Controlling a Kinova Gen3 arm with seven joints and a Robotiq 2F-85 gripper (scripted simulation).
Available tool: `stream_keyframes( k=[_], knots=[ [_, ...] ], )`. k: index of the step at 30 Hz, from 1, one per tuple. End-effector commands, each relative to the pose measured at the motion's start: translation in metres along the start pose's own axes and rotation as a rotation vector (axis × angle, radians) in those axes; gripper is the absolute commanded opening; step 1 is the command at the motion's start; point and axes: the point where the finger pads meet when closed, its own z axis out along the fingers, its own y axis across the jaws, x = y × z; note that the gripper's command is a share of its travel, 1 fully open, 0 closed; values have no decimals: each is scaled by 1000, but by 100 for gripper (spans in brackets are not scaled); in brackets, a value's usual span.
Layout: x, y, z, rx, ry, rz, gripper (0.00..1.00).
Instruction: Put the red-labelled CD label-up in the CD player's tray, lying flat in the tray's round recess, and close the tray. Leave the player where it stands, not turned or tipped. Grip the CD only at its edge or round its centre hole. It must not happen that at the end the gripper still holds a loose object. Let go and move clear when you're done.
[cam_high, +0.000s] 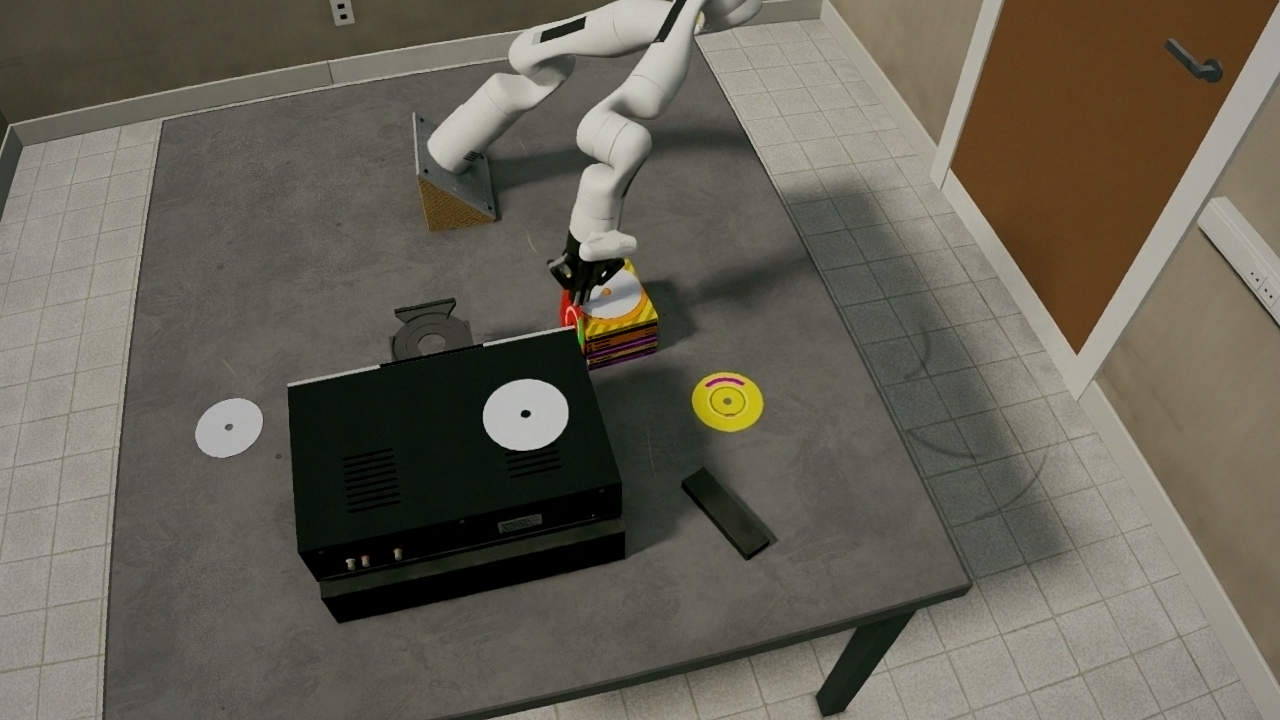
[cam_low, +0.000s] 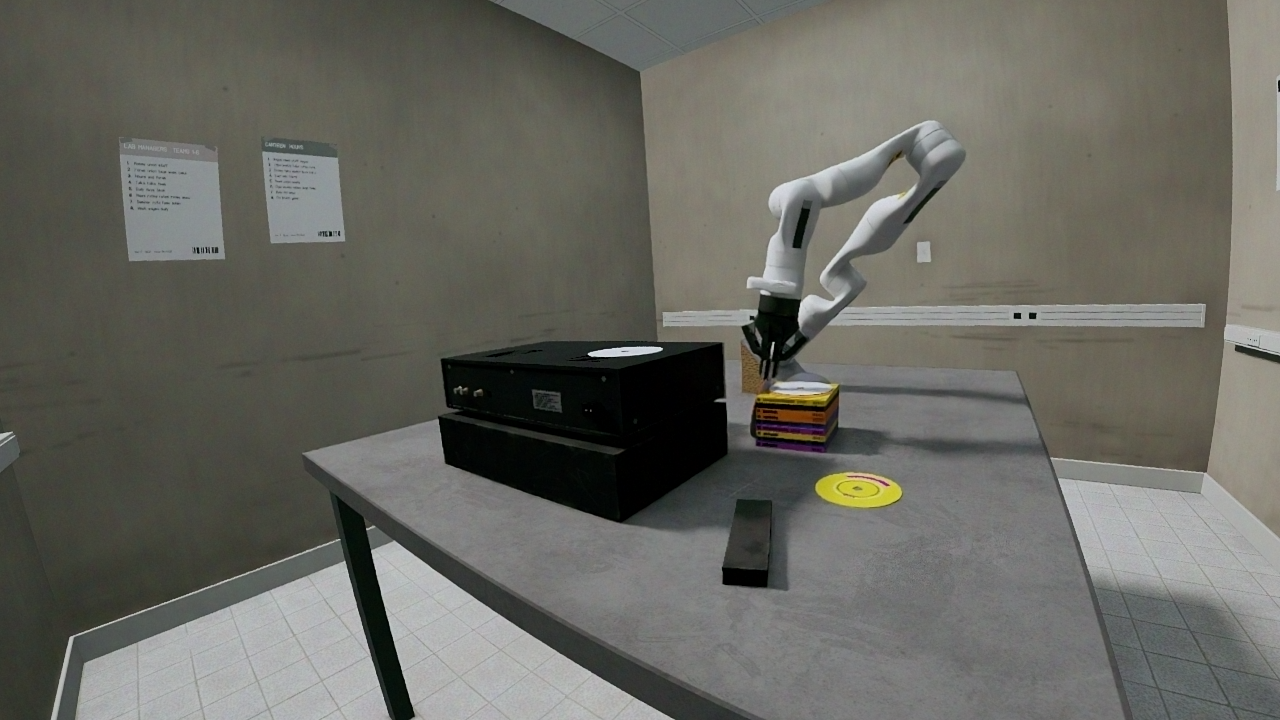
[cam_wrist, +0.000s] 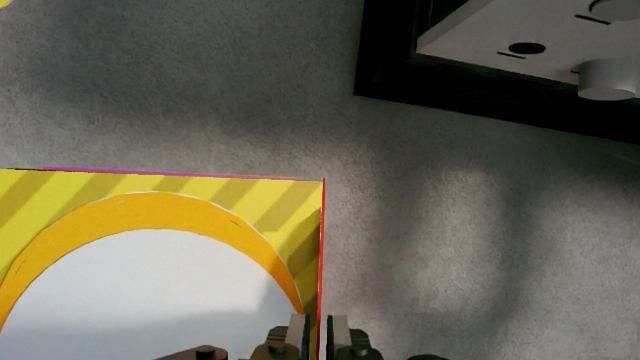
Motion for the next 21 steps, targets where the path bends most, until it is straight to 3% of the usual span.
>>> stream_keyframes(
  k=[1, 4, 5, 21],
  knots=[
    [0, 0, -1, -1, 2, 0, 16],
    [0, 0, -1, -1, 2, 0, 16],
    [0, 0, -1, -1, 2, 0, 11],
    [0, 0, -1, -1, 2, 0, 11]
  ],
)
